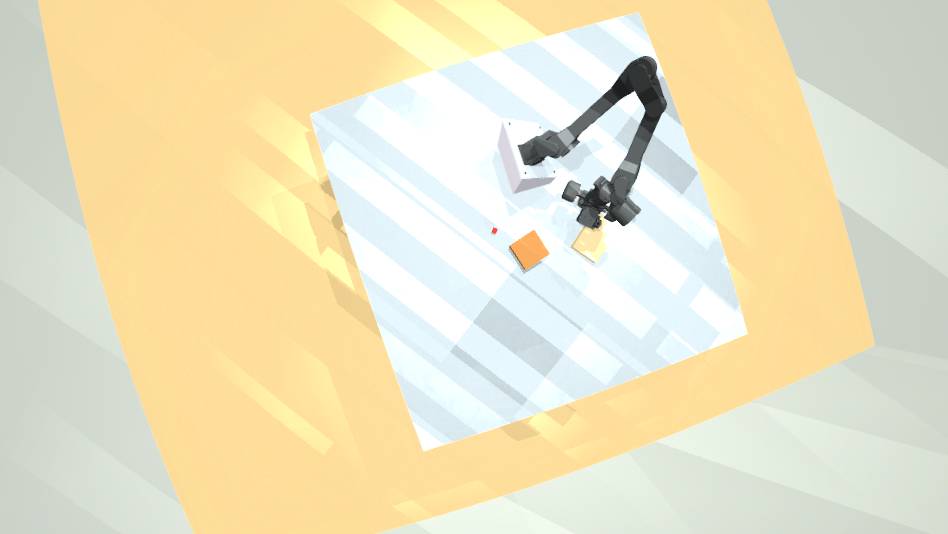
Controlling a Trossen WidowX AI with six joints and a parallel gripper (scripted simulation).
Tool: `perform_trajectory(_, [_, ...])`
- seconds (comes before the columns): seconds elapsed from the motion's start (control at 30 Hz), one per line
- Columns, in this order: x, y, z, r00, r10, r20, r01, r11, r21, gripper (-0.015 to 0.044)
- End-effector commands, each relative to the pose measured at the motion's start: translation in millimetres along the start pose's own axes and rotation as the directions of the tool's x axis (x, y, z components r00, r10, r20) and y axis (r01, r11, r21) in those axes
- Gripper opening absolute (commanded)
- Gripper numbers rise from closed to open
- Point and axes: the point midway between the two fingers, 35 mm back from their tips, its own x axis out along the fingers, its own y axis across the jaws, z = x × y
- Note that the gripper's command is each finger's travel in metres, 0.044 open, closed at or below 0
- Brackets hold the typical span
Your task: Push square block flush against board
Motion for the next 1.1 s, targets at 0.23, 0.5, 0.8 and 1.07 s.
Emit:
perform_trajectory(0.23, [-5.2,28.0,12.7,1.000,-0.002,-0.001,0.002,0.982,-0.191,0.0000])
perform_trajectory(0.5, [-9.0,66.9,34.9,1.000,-0.002,-0.001,0.002,0.891,-0.454,0.0000])
perform_trajectory(0.8, [-10.9,104.3,64.7,1.000,-0.003,0.006,0.006,0.717,-0.697,0.0000])
perform_trajectory(1.07, [-10.4,132.1,92.0,1.000,-0.002,0.008,0.008,0.515,-0.857,0.0000])
